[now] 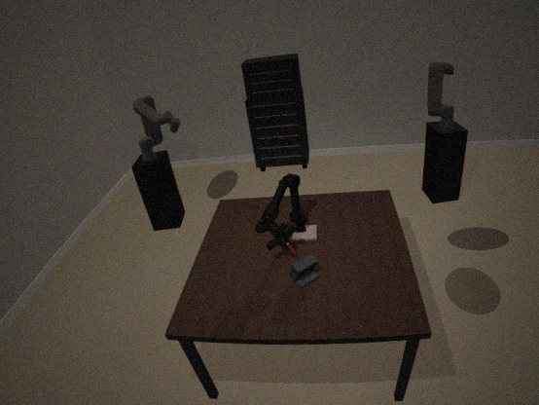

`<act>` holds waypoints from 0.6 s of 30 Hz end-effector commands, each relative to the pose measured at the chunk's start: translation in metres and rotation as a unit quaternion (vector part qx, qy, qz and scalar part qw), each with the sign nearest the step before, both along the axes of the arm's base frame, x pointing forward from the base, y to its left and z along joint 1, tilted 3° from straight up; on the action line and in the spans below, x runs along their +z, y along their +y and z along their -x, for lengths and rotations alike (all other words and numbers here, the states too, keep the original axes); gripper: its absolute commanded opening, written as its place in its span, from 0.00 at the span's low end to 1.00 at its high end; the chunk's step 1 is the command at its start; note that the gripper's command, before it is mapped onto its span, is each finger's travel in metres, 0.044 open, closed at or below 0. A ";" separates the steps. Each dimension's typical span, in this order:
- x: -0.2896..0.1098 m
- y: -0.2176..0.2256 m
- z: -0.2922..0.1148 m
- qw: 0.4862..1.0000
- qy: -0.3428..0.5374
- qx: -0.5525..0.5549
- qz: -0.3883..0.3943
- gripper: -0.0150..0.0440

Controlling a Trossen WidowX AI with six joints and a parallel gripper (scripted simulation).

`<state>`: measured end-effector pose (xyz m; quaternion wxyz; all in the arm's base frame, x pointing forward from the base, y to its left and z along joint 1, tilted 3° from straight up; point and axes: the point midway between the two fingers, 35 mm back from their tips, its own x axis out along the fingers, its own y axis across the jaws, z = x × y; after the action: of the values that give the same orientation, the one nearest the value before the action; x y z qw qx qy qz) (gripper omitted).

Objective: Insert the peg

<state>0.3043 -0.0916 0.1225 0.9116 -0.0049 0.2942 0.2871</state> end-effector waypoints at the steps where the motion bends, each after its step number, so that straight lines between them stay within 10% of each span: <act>1: 0.001 -0.003 0.001 1.000 -0.015 0.001 0.002 0.25; 18: -0.001 -0.009 -0.001 0.999 -0.049 0.000 0.015 0.25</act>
<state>0.3040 -0.1018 0.1226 0.9238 -0.0334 0.2574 0.2813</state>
